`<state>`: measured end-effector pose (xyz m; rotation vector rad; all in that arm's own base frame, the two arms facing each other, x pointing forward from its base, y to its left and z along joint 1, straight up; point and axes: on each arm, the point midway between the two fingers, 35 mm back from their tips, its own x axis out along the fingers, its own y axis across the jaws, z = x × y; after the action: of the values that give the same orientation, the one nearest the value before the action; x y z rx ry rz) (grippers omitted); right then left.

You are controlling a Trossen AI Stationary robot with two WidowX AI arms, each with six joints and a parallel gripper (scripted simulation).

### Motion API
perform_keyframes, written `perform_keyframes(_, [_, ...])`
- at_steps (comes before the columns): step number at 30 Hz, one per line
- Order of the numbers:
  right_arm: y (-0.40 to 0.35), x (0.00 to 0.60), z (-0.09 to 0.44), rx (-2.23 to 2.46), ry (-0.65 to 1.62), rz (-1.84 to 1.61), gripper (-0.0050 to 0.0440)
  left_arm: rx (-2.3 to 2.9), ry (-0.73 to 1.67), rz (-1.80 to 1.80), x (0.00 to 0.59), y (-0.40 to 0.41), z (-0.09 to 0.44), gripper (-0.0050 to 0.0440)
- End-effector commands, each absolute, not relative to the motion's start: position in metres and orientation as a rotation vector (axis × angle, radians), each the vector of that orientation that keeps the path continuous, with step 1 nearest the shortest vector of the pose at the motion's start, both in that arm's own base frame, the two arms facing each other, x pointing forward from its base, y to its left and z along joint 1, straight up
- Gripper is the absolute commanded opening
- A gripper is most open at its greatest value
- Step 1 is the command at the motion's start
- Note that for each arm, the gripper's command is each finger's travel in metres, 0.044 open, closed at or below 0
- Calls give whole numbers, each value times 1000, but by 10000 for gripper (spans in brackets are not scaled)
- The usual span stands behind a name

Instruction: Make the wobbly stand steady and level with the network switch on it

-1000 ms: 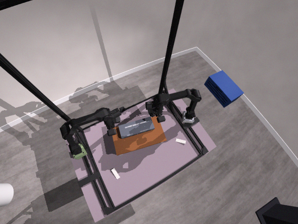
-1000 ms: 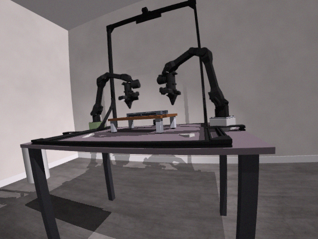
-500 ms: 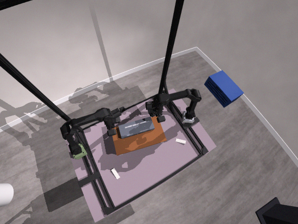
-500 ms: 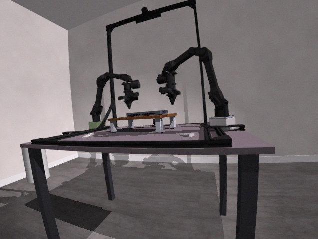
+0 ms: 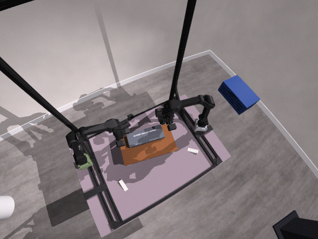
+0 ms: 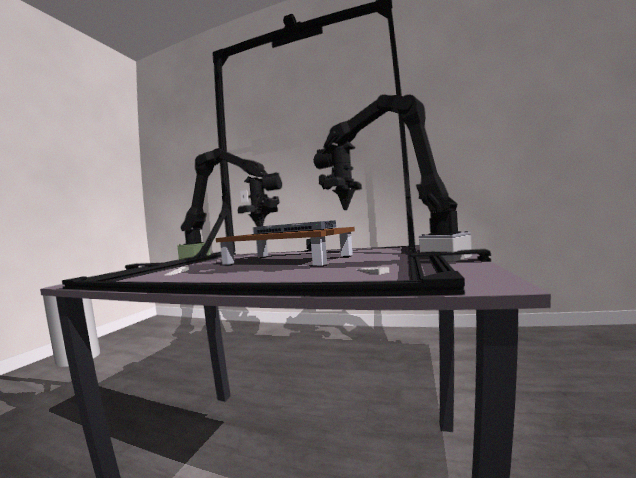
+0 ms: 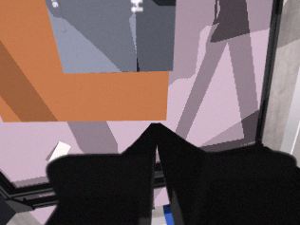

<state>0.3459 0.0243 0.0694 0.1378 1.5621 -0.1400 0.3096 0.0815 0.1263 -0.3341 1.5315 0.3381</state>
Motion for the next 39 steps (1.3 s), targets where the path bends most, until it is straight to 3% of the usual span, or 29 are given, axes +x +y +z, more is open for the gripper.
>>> perform_keyframes(1, [25, 345, 66, 141, 1566, -141, 0, -334, 1532, 338, 310, 82, 126, 0])
perform_keyframes(39, [25, 345, 48, 141, 1566, -141, 0, -334, 1531, 338, 310, 82, 126, 0])
